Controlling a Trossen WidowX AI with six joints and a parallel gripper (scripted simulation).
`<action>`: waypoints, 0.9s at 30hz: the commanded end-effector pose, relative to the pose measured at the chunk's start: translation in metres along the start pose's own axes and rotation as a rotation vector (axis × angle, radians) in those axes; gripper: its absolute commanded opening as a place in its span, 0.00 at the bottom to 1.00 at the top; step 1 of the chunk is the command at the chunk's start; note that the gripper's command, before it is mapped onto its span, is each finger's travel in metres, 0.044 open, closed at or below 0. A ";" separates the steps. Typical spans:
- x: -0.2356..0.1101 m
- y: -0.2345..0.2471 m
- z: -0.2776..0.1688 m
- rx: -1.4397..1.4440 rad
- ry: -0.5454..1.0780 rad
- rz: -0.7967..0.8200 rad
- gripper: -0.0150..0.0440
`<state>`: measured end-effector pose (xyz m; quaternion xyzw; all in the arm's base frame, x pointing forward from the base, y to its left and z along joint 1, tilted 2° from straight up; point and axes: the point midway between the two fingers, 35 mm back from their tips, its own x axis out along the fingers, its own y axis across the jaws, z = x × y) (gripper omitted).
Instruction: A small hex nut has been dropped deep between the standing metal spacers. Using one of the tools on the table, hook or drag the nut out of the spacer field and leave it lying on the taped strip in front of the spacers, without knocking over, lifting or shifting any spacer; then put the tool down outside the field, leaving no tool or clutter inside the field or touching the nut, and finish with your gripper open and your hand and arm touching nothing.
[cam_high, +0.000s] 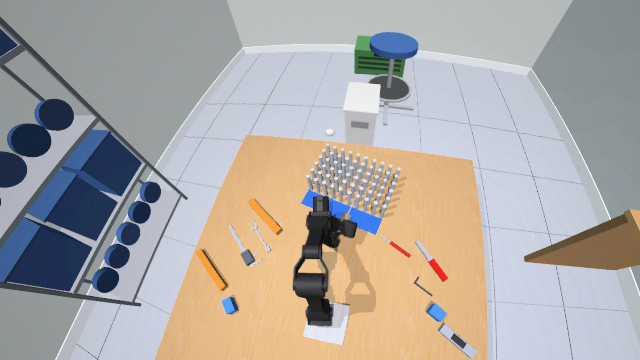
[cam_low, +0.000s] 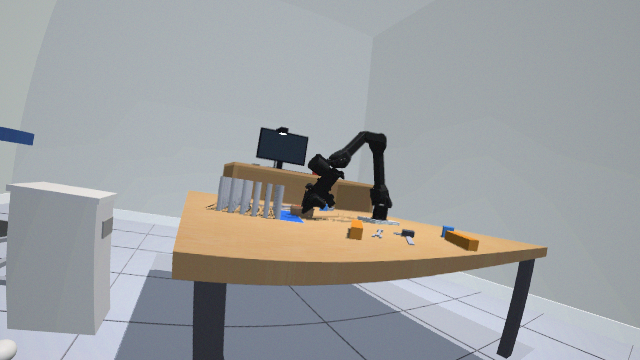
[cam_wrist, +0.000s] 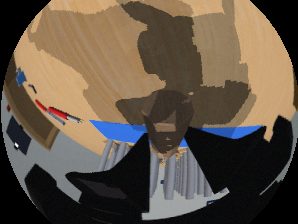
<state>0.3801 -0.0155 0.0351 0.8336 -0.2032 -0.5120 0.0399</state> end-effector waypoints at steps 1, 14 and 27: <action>0.000 0.000 0.001 -0.001 0.003 -0.003 0.25; -0.004 0.000 0.009 0.000 0.001 -0.002 0.25; -0.008 0.001 0.016 0.000 0.000 -0.002 0.25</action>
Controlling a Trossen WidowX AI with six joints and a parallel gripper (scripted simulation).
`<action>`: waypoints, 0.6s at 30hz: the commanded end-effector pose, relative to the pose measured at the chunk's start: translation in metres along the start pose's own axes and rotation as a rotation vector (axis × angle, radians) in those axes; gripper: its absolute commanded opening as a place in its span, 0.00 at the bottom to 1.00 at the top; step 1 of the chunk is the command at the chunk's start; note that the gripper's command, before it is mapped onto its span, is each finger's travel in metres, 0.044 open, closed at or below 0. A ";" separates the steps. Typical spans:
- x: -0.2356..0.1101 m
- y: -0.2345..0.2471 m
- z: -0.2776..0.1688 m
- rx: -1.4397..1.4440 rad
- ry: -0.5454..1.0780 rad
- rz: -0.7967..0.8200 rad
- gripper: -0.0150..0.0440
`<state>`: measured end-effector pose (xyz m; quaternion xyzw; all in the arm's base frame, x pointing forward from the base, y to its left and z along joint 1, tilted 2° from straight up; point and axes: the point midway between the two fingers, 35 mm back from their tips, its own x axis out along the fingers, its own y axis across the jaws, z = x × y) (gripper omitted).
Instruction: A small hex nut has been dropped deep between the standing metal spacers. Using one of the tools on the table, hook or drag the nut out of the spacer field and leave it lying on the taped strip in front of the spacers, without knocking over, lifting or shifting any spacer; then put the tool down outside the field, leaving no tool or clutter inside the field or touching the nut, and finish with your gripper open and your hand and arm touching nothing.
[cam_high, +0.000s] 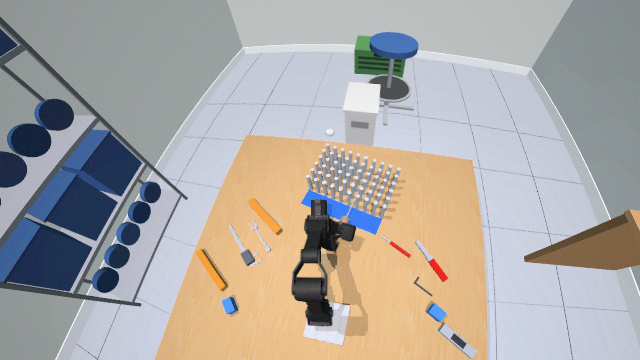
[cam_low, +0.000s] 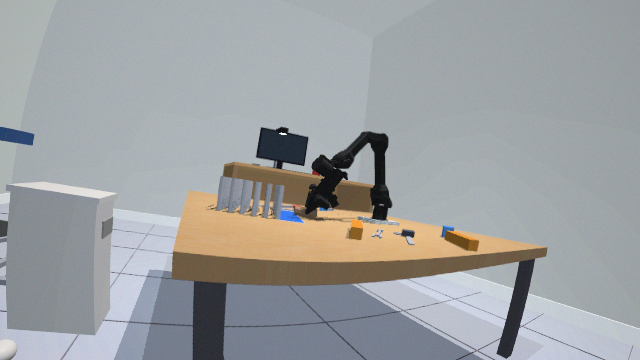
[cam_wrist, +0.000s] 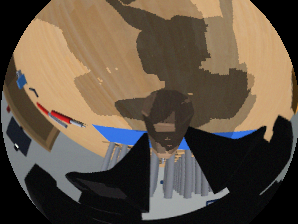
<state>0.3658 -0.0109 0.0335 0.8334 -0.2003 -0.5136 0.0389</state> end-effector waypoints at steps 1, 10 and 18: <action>-0.002 0.001 0.003 0.002 0.003 0.004 0.25; -0.005 0.001 0.008 0.002 0.002 0.004 0.25; -0.007 0.001 0.013 0.002 0.001 0.004 0.25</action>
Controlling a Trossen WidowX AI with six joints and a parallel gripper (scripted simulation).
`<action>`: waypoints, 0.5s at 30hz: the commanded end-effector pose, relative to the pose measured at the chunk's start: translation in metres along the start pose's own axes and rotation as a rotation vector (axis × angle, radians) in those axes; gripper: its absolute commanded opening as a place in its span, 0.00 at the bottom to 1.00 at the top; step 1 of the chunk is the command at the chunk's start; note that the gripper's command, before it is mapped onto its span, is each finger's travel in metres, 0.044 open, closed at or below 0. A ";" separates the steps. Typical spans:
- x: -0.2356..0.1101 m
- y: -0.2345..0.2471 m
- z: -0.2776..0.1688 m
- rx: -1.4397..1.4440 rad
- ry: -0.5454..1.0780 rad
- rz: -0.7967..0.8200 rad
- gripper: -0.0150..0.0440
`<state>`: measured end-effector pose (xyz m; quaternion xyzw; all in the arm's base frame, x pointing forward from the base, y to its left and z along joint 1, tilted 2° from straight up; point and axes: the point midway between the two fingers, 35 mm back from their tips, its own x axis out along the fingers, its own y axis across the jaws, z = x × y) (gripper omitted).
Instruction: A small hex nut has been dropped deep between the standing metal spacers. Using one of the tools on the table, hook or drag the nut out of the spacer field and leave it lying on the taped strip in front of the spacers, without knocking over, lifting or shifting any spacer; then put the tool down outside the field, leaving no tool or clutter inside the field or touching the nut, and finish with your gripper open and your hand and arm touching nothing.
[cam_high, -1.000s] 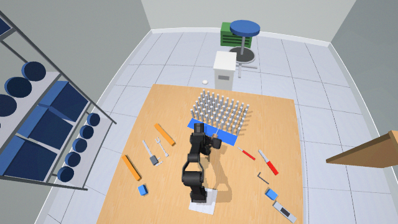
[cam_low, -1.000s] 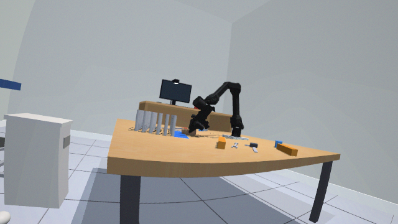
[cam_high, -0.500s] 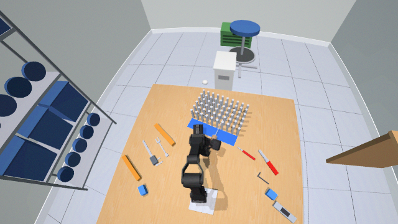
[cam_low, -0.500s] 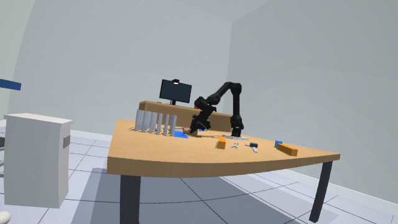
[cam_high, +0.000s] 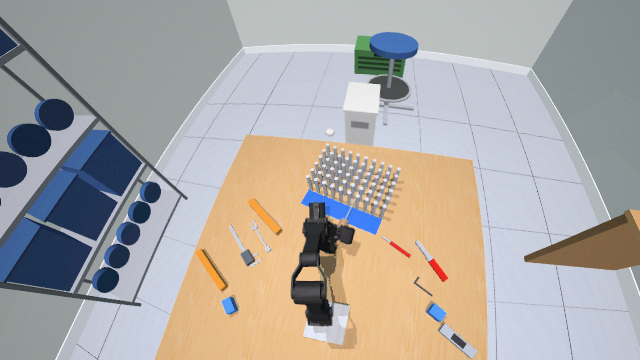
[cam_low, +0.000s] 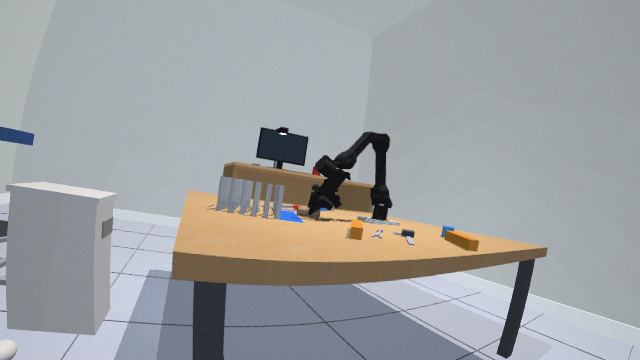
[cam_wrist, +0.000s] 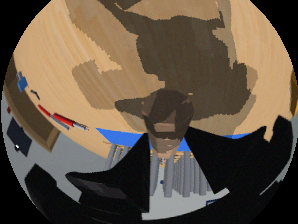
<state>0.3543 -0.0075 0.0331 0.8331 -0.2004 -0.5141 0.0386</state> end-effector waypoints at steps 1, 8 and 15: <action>-0.002 0.001 0.003 0.001 0.002 0.004 0.25; -0.004 0.001 0.008 0.001 0.002 0.004 0.25; -0.007 0.001 0.012 0.001 0.001 0.004 0.25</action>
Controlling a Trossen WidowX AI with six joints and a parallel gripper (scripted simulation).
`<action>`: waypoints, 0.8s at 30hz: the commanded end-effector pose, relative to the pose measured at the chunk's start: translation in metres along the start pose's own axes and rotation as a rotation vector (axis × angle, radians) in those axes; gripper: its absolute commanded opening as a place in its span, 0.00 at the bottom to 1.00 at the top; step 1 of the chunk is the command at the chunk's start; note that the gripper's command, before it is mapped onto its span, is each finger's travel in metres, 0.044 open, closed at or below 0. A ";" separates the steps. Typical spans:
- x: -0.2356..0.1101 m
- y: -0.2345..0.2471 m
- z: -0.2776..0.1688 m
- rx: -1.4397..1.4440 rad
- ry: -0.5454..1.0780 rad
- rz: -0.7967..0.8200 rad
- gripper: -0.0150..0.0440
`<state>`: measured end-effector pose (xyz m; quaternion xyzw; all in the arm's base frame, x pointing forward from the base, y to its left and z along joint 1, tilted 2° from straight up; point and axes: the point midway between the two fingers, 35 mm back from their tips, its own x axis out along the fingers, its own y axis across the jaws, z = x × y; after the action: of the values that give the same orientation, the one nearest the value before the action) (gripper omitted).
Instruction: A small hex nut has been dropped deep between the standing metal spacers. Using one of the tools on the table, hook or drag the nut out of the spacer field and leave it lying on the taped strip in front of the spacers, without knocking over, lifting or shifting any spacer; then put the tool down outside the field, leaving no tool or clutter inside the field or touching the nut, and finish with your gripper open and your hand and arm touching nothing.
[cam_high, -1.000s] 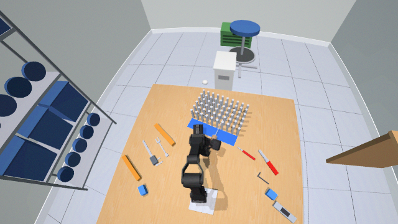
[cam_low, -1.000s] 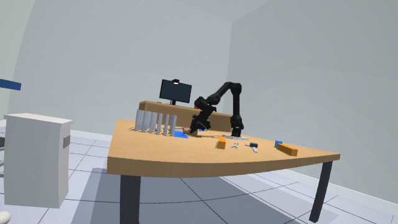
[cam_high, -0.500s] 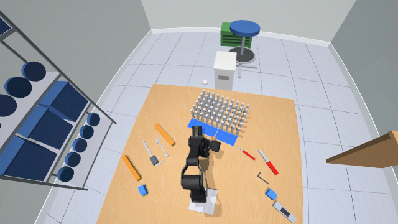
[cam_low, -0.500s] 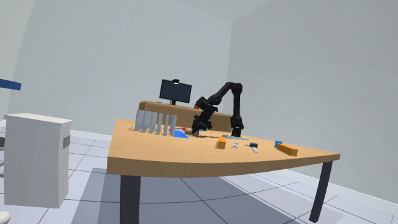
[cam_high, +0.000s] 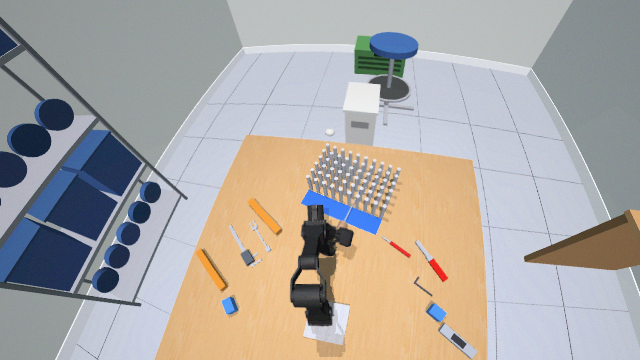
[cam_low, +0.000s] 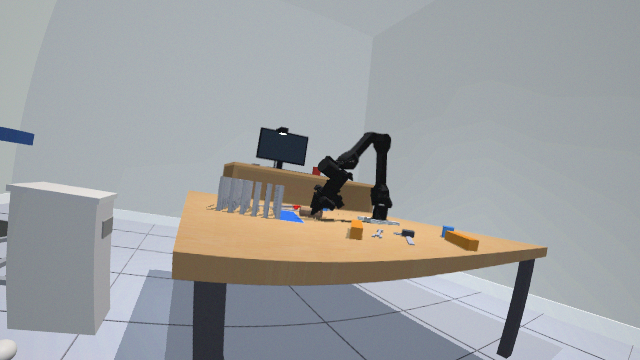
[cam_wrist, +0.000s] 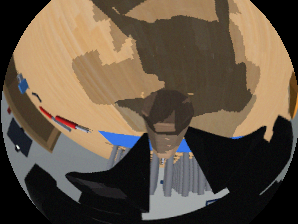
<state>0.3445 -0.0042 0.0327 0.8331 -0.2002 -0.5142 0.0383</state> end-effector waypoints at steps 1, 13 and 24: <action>-0.002 0.001 0.003 0.001 0.001 0.005 0.25; -0.006 0.001 0.011 0.001 0.000 0.004 0.25; -0.010 0.001 0.018 0.001 0.000 0.004 0.25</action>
<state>0.3278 0.0012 0.0322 0.8327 -0.2001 -0.5149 0.0379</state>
